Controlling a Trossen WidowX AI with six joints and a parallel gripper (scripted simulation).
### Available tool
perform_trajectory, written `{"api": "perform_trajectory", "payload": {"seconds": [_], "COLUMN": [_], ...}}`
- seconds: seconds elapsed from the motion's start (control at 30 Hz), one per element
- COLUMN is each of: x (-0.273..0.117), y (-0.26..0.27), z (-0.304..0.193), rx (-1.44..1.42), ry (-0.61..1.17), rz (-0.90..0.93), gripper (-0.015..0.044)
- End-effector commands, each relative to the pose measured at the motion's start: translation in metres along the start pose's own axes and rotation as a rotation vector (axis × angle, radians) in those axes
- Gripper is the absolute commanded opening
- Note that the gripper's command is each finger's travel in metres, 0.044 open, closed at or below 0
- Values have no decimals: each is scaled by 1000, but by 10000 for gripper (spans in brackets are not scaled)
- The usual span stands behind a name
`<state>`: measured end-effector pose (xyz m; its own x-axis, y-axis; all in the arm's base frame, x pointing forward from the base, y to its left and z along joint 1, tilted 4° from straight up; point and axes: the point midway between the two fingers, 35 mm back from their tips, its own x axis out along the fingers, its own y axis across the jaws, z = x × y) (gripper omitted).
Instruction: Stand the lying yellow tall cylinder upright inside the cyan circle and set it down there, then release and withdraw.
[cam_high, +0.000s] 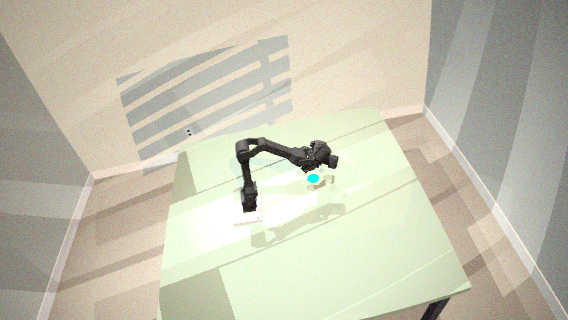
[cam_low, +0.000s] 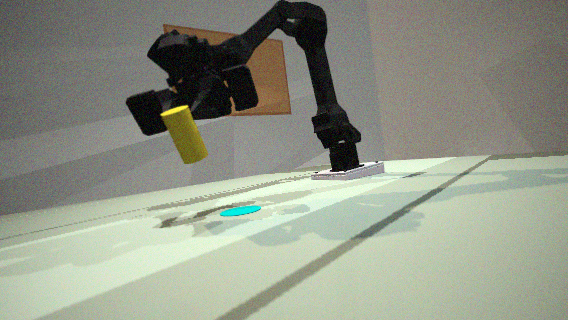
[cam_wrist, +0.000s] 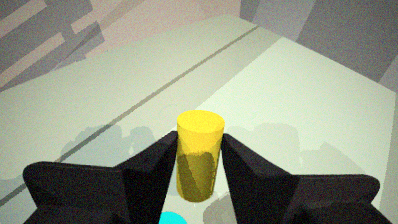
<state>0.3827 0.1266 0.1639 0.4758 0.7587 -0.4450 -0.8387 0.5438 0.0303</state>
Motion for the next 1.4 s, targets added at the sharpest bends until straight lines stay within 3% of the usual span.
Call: {"api": "perform_trajectory", "payload": {"seconds": [0.0, 1.37], "x": [-2, -29], "y": [2, 16], "z": [-2, -8], "rx": [3, -67], "ry": [-22, -232], "rz": [9, 67], "gripper": [105, 105]}}
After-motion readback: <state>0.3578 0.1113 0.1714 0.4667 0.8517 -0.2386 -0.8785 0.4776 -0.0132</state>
